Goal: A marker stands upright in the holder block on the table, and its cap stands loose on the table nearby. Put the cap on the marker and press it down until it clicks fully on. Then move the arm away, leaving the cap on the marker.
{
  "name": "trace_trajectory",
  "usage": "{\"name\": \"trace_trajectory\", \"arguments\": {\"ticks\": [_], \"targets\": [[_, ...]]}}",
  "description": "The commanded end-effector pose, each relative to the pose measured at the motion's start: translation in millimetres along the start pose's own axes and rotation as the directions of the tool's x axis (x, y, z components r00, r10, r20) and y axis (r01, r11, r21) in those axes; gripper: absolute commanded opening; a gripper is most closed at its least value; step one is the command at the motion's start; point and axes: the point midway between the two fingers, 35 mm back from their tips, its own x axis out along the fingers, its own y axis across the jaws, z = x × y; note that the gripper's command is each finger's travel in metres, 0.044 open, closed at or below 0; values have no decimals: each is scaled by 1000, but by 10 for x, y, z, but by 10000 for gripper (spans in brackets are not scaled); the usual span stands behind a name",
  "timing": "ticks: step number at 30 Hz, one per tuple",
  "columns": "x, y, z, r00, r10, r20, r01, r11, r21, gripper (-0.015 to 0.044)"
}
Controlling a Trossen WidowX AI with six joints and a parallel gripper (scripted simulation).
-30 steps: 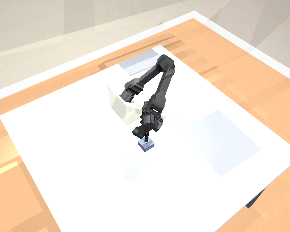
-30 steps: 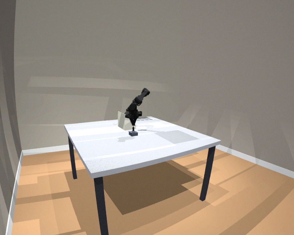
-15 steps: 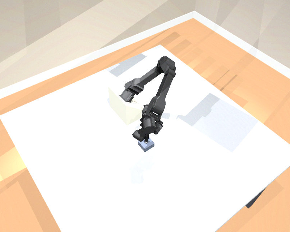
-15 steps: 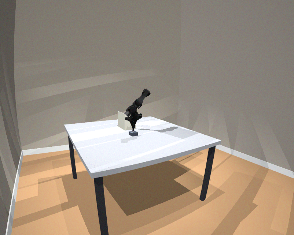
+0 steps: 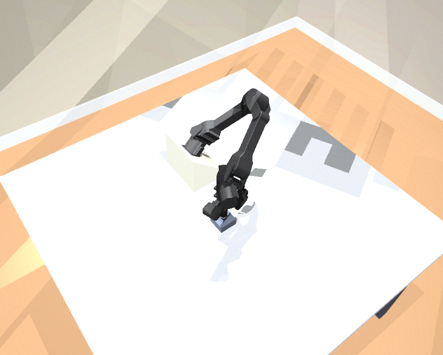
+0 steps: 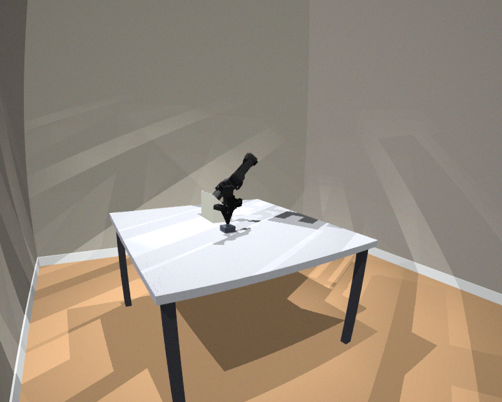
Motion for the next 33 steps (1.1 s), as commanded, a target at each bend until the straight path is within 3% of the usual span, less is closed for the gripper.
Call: {"name": "trace_trajectory", "arguments": {"ticks": [1, 9, 26, 29, 33], "targets": [[61, 9, -10, 1000, 4, 4, -4, 1000, 7, 0], [62, 9, -9, 1000, 4, 4, -4, 1000, 7, 0], [56, 6, -11, 1000, 2, 0, -2, 1000, 2, 440], [27, 3, -8, 1000, 1, 0, -1, 1000, 2, 440], [-569, -13, -4, 1000, -3, -2, 3, 1000, 3, 440]]}}
